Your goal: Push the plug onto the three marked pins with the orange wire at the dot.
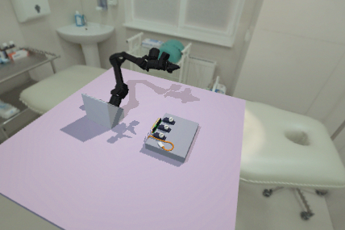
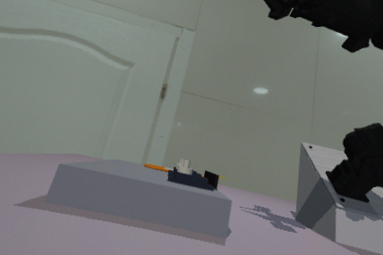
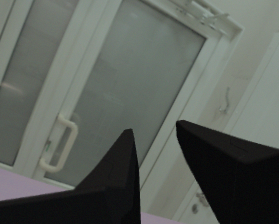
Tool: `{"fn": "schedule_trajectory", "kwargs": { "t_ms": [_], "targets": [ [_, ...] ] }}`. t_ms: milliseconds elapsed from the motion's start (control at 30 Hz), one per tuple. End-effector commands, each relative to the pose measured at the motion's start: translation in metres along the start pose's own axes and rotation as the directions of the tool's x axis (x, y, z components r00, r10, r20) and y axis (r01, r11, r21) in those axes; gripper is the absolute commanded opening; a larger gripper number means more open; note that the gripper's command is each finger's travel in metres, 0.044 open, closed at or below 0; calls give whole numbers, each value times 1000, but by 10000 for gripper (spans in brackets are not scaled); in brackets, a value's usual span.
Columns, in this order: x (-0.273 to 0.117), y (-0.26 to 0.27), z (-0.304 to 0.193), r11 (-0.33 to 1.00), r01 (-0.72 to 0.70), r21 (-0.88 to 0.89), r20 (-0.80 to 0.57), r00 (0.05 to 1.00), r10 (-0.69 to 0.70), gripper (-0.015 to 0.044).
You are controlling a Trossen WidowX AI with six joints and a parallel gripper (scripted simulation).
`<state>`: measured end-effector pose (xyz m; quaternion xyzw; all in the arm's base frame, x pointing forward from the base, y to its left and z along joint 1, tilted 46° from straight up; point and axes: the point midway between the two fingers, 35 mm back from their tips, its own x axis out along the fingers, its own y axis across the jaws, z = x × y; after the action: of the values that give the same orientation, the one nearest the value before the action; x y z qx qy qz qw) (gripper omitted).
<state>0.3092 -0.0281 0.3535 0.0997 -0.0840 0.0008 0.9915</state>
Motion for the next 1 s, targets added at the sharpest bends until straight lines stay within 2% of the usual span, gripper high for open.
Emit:
{"fn": "schedule_trajectory", "kwargs": {
  "t_ms": [0,167,300,467,700,967],
  "targets": [
    [1,9,-14,997,2,-83,-47,999,-6,115],
    [1,22,-31,981,-15,-194,-106,994,-6,115],
    [10,20,-40,981,-24,-193,-162,987,-8,115],
    [33,12,-66,982,-46,-181,-312,950,-13,115],
    [60,-2,-108,988,-68,-137,-514,858,-12,115],
    [80,-21,-159,996,-65,-53,-709,705,8,115]
  ]
}}
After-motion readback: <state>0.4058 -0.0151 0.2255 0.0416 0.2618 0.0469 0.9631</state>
